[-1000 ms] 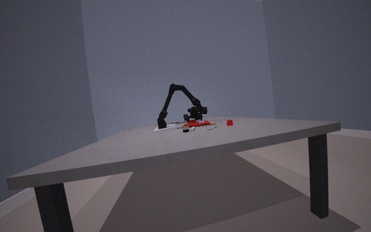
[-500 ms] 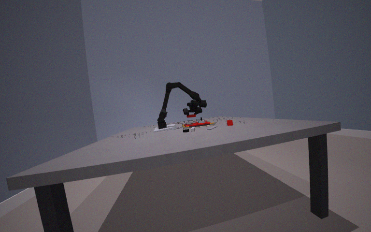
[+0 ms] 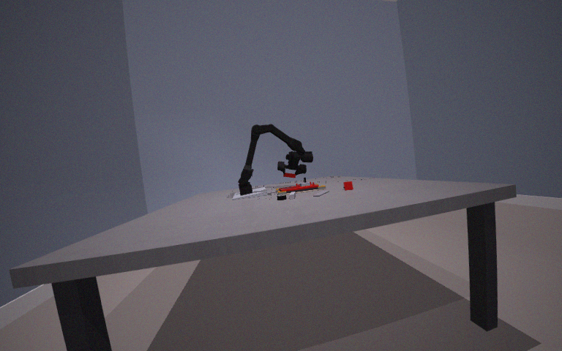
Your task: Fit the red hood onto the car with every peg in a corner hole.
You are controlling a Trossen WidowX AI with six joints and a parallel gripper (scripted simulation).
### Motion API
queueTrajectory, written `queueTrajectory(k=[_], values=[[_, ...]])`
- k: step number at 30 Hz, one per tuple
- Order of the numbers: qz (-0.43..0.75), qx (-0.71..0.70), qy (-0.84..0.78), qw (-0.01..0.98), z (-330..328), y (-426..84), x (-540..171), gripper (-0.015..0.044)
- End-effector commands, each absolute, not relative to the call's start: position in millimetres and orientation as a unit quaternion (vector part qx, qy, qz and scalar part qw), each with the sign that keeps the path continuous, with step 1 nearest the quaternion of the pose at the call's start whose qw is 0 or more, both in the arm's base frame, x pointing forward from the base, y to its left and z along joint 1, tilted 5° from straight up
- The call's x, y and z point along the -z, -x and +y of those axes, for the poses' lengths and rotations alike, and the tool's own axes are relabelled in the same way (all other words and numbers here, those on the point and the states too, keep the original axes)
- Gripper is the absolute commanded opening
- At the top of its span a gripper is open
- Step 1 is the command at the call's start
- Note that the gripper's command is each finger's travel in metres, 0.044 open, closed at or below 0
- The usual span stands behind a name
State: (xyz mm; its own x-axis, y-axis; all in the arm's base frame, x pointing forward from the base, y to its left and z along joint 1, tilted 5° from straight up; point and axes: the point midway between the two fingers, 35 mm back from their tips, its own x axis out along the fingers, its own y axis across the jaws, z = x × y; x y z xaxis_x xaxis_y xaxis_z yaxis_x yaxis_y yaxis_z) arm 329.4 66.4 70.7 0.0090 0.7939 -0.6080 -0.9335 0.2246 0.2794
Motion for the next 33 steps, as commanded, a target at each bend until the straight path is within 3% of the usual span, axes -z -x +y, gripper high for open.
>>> queueTrajectory(k=[1, 33], values=[[0.367, -0.600, 0.072, 0.707, 66.5, -329.1, -70.3, 0.0000], [0.571, -0.411, -0.207, 0.680, 66.4, -329.0, -69.9, 0.0000]])
